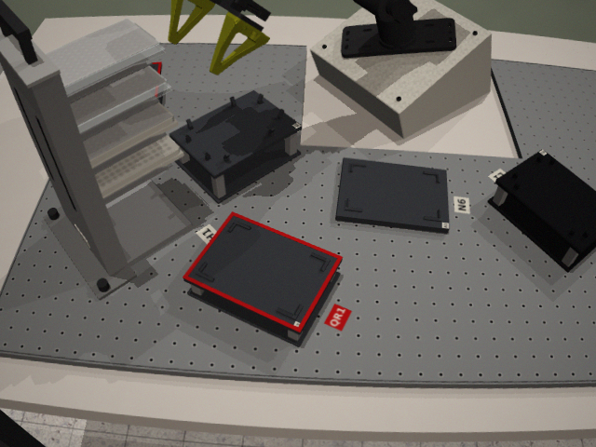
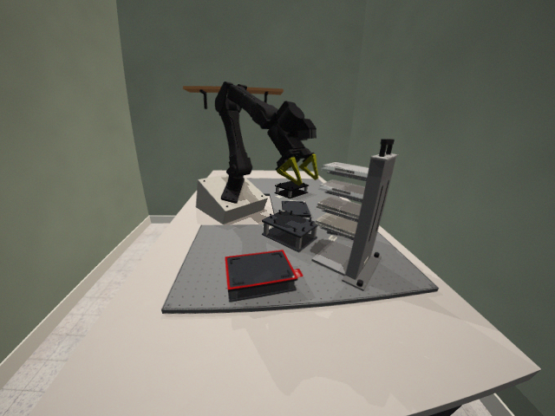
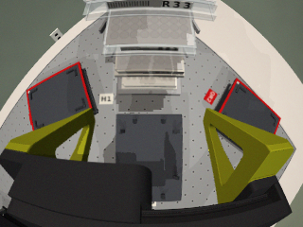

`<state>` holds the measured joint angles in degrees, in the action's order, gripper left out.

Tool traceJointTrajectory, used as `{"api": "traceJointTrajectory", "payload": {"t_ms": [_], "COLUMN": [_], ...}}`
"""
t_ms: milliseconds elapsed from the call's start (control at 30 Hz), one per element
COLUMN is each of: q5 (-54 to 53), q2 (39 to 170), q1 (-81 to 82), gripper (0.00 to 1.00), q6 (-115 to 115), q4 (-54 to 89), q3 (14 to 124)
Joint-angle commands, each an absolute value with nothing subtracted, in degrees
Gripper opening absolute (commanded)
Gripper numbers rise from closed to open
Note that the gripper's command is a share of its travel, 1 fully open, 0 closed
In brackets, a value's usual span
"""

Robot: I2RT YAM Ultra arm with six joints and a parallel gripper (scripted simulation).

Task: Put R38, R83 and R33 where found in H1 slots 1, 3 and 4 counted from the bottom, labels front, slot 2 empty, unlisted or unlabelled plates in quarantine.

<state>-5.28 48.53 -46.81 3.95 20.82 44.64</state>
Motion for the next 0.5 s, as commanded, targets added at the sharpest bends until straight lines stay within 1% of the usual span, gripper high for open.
{"api": "traceJointTrajectory", "payload": {"t_ms": [0, 167, 233, 467], "q5": [-5.17, -5.15, -5.41, -6.03], "q2": [48.24, 46.78, 46.16, 43.33], "q1": [-46.73, -46.77, -47.24, -47.89], "gripper": [1.00, 1.00, 1.00, 1.00], "q6": [3.78, 3.53, 3.66, 4.26], "q4": [20.54, 20.98, 21.63, 22.77], "q3": [45.51, 46.39, 43.56, 41.83]}}
